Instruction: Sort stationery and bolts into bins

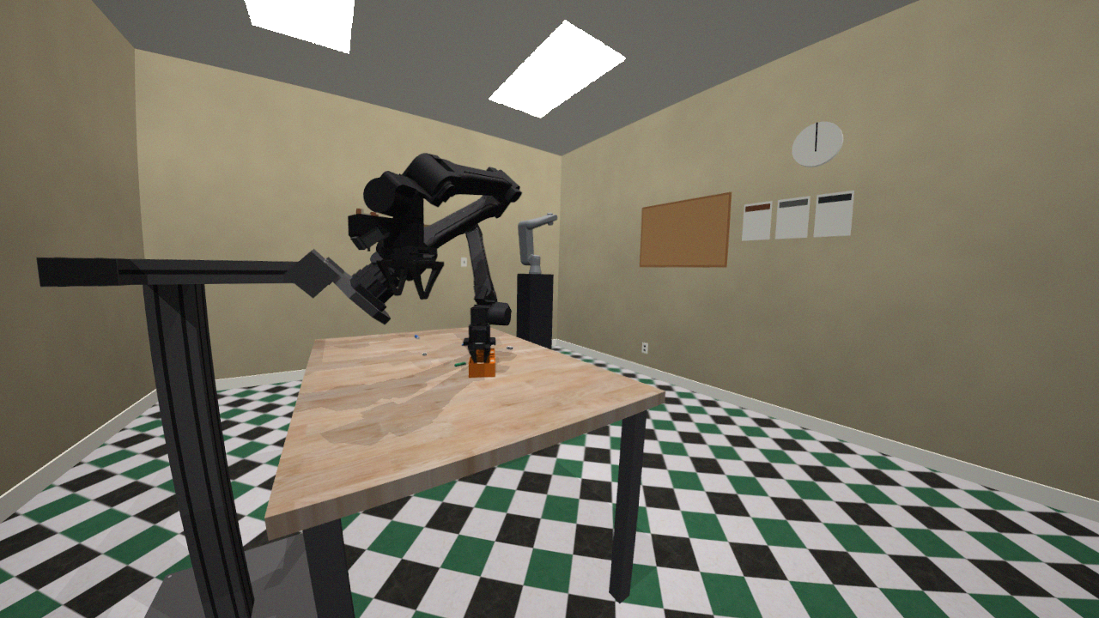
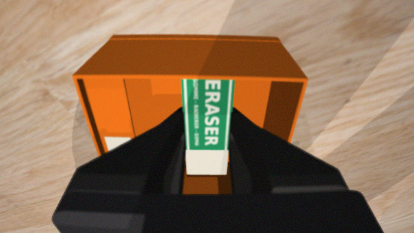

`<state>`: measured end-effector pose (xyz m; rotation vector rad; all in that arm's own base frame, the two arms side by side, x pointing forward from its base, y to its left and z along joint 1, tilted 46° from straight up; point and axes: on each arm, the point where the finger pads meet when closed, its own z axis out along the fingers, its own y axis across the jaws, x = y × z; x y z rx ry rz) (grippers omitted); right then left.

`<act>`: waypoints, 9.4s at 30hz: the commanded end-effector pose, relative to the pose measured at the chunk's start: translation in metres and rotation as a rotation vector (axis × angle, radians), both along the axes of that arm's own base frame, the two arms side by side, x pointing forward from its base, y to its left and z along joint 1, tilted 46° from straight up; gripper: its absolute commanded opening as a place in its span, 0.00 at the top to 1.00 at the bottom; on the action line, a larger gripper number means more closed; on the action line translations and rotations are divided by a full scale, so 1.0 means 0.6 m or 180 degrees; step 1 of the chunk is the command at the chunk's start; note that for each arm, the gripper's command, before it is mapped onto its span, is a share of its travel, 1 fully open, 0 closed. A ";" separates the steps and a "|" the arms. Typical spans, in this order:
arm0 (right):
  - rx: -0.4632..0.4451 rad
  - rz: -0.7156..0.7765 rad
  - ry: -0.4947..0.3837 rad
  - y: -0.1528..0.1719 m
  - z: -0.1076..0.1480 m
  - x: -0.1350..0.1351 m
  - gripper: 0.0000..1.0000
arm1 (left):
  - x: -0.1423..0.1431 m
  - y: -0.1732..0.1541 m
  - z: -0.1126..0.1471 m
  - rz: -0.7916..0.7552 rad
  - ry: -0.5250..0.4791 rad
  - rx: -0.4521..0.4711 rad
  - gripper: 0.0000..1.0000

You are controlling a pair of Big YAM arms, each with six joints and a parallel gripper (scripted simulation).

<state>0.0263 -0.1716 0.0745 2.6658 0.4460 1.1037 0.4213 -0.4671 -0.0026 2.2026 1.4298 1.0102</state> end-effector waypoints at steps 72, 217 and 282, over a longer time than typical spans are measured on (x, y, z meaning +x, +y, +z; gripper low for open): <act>-0.0020 -0.0072 0.0023 -0.020 0.014 -0.016 0.00 | -0.010 0.059 0.128 0.0555 -0.0087 -0.0592 0.71; -0.0020 -0.0072 0.0023 -0.020 0.014 -0.016 0.00 | 0.290 0.374 0.311 0.1687 -0.0289 -0.1786 0.71; -0.0020 -0.0072 0.0023 -0.020 0.014 -0.016 0.00 | 0.200 0.365 0.394 0.1686 -0.0283 -0.1807 0.90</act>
